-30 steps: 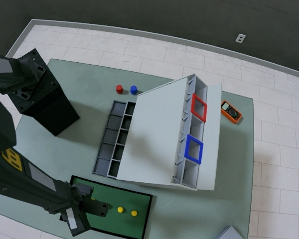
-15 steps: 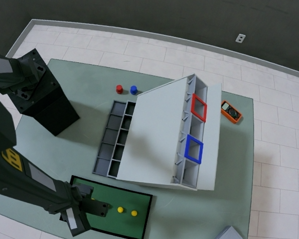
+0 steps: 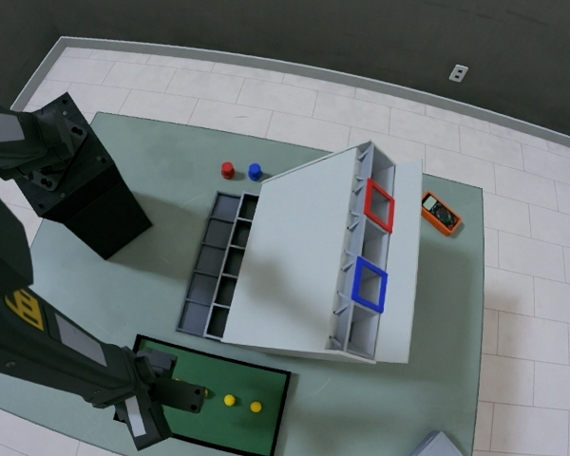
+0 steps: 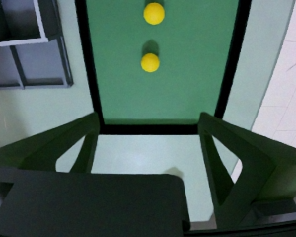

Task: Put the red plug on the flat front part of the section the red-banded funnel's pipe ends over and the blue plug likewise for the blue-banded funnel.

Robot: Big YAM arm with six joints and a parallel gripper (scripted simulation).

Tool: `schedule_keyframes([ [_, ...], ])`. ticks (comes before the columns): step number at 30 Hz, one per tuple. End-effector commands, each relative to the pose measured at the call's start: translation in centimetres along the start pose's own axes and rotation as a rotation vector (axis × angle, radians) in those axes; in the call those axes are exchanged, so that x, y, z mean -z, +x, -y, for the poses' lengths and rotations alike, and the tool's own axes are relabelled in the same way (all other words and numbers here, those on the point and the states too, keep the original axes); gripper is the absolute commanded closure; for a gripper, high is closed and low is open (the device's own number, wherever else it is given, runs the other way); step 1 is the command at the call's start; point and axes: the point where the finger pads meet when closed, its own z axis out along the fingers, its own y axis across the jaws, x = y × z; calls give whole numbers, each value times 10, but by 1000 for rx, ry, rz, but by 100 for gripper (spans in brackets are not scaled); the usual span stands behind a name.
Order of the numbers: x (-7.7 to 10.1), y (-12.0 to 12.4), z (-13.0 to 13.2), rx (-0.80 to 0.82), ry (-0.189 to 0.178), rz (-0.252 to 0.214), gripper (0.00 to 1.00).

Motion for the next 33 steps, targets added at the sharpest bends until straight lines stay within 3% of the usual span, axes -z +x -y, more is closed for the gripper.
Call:
schedule_keyframes([
  [1,-10,1,7,0,3,0,20],
  [15,-115,-3,7,0,4,1,20],
  [33,-114,-1,6,-1,3,0,20],
])
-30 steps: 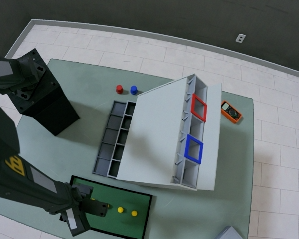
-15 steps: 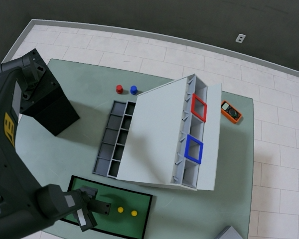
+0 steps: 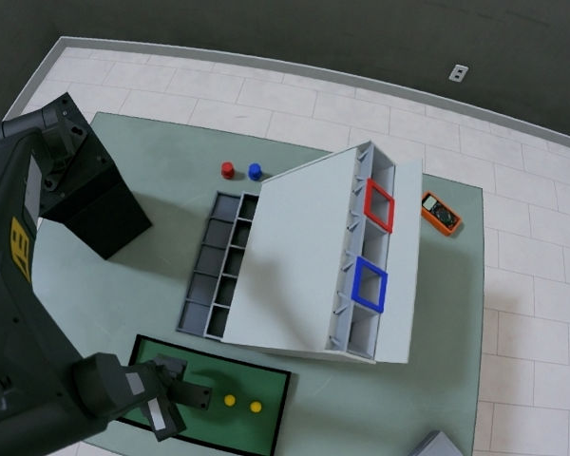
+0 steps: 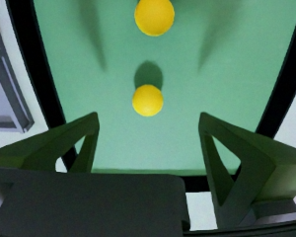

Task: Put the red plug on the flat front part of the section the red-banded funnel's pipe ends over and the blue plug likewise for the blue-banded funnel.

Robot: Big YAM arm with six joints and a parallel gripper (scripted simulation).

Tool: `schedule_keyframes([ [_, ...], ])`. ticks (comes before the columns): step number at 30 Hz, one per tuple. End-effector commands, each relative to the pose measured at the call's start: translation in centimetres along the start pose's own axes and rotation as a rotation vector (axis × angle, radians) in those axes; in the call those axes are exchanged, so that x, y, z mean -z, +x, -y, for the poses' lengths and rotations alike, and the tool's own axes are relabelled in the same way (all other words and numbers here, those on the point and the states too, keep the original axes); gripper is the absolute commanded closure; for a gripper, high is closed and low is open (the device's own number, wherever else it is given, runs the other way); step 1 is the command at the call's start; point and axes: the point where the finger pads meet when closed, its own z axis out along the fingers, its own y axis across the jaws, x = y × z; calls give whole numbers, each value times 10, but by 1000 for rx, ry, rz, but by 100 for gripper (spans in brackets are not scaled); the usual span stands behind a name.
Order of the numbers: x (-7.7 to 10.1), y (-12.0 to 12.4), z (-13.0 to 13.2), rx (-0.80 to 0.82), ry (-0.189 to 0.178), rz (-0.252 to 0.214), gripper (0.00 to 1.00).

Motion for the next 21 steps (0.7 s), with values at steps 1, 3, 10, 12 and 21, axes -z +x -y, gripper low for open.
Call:
schedule_keyframes([
  [1,2,-7,3,0,16,15,20],
  [3,-1,-7,3,0,14,14,20],
  [10,-14,-6,2,0,9,9,20],
  [12,-17,-6,1,0,7,7,20],
  [21,-25,-5,0,-1,6,5,20],
])
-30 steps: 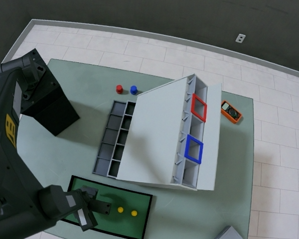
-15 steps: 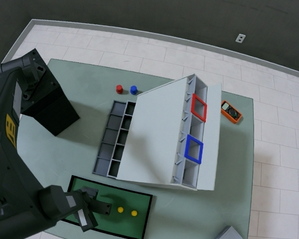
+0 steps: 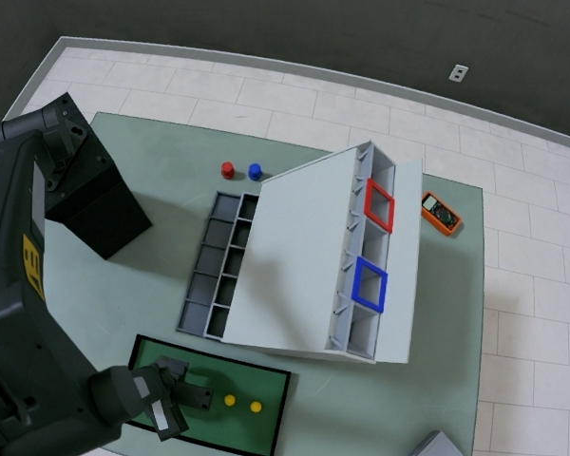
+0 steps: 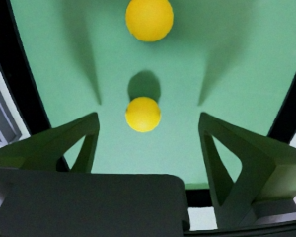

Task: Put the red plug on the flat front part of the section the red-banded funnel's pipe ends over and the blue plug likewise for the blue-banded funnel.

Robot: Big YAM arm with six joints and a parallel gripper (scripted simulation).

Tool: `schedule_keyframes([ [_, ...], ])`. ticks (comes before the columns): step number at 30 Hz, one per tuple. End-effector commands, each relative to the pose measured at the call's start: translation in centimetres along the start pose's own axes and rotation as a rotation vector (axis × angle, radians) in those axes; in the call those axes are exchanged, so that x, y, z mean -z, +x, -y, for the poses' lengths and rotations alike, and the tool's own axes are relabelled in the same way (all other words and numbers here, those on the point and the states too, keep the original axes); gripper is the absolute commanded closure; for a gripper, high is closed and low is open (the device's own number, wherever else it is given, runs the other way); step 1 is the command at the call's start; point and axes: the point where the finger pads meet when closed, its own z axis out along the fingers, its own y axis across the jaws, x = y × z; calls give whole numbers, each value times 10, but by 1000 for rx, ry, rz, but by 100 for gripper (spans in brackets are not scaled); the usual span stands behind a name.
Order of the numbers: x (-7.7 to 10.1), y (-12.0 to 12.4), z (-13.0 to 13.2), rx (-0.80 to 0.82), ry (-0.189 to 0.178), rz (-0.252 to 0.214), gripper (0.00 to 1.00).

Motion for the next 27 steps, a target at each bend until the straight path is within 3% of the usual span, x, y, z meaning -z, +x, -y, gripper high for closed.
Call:
schedule_keyframes([
  [1,-4,-6,-3,2,7,10,20],
  [27,-11,-6,-8,2,12,15,20],
])
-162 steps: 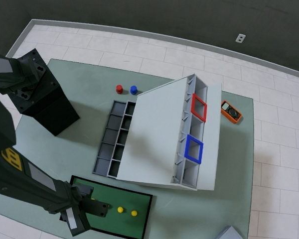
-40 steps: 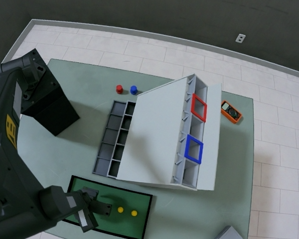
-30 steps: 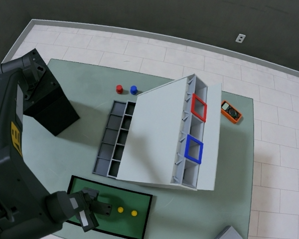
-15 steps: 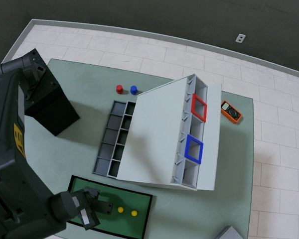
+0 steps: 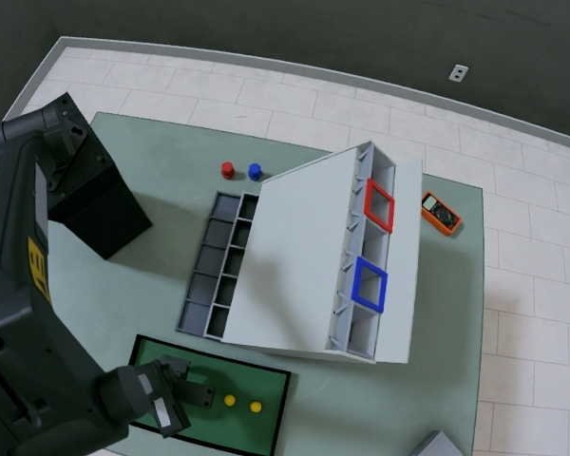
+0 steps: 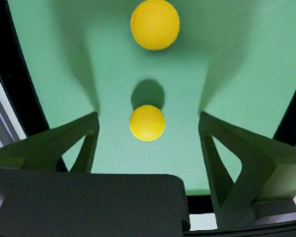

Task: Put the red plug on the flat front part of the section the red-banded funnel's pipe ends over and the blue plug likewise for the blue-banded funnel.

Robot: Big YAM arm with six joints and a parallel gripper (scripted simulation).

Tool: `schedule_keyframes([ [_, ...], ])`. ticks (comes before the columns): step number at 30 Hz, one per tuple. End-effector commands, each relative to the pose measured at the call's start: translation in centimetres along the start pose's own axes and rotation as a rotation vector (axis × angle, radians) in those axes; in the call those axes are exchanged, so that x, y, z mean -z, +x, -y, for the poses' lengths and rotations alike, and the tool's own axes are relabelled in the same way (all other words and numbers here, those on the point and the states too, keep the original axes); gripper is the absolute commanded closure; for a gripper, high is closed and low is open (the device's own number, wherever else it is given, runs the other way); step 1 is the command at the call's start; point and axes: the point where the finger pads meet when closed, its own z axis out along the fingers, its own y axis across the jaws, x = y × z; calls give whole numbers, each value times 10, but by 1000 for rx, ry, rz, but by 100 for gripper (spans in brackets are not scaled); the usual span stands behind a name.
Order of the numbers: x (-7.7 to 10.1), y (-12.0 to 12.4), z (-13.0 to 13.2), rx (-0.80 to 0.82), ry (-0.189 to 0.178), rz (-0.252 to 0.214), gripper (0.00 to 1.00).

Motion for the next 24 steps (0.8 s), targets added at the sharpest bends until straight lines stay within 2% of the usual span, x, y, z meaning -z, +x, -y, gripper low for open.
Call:
schedule_keyframes([
  [1,-5,-3,-6,2,-1,6,20],
  [4,-5,-3,-6,2,-1,6,20],
  [5,2,-1,2,-1,5,5,100],
  [24,2,-1,1,0,4,5,100],
])
